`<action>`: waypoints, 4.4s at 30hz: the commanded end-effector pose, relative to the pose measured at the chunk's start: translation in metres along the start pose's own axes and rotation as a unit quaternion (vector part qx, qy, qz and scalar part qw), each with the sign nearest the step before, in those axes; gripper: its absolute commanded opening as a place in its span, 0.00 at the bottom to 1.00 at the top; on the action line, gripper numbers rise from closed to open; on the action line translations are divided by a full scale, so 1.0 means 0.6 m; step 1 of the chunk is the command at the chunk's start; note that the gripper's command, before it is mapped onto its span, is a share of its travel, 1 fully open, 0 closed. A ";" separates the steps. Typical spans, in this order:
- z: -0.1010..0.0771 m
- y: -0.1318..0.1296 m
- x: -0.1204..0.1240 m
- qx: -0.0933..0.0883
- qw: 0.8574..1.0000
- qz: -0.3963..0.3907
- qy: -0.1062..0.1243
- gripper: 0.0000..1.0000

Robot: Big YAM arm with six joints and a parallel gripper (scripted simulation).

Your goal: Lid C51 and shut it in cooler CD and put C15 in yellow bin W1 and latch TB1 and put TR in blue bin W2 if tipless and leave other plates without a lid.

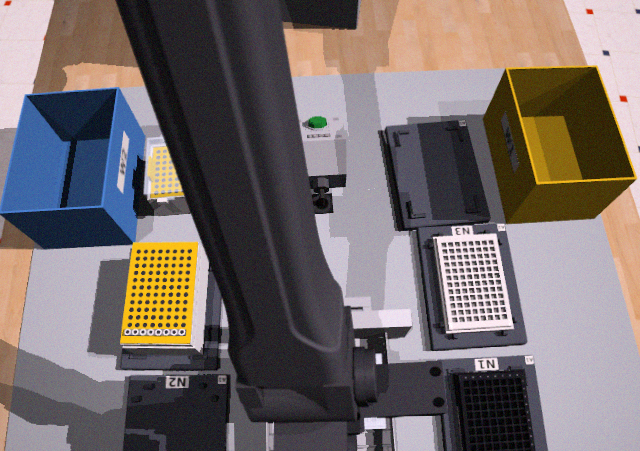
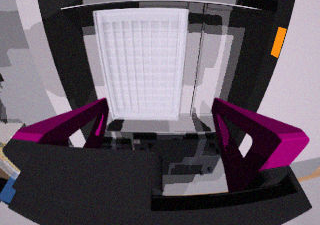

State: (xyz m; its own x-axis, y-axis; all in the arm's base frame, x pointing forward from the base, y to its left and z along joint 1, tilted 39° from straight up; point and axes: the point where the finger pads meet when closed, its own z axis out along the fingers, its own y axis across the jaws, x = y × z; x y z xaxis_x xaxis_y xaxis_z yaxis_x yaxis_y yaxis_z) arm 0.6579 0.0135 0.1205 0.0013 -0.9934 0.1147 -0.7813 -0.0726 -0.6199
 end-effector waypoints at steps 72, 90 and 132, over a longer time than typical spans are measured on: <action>-0.139 -0.001 -0.008 0.009 1.000 0.004 -0.003 1.00; -0.139 -0.001 -0.008 0.009 1.000 0.004 -0.003 1.00; -0.114 0.211 -0.009 0.020 1.000 0.008 0.001 0.00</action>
State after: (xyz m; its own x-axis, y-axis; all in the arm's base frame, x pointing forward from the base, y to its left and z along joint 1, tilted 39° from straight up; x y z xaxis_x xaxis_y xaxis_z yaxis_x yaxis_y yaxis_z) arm 0.5146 0.0201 0.0785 0.0017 -0.9934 0.1148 -0.7839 -0.0726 -0.6167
